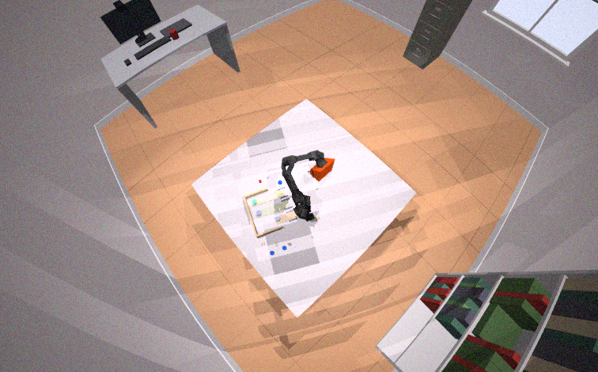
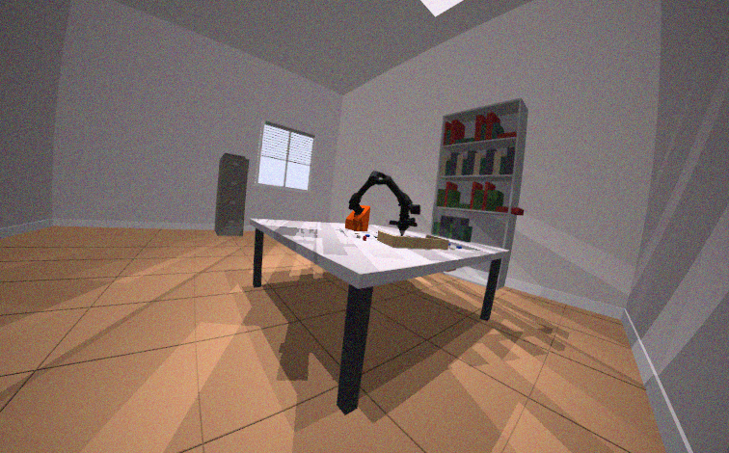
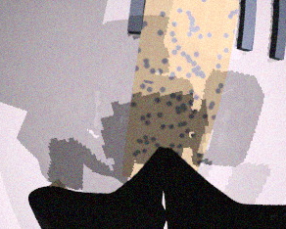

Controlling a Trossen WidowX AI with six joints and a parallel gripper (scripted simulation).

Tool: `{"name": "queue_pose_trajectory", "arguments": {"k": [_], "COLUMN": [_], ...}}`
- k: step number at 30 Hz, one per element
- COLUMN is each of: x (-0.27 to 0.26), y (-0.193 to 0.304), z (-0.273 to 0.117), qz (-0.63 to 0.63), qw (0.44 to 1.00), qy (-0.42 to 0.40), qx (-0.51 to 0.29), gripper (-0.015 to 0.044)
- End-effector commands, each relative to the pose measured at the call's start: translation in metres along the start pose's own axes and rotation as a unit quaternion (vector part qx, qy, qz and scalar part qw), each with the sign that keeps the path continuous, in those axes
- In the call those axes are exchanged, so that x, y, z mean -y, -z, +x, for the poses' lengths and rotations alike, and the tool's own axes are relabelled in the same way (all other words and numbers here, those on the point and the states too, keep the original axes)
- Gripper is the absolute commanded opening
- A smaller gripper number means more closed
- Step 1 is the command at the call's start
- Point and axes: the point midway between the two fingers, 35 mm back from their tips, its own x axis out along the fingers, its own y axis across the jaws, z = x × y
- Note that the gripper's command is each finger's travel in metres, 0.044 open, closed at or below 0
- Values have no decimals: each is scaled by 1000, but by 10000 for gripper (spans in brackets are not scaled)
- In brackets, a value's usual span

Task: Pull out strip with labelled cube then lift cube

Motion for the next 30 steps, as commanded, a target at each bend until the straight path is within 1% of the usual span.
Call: {"name": "queue_pose_trajectory", "arguments": {"k": [1, 30], "x": [3, 2], "y": [11, 57], "z": [4, 3], "qz": [0, -1], "qw": [1000, 1000], "qy": [2, 1], "qx": [-11, -12], "gripper": [0, 0]}}
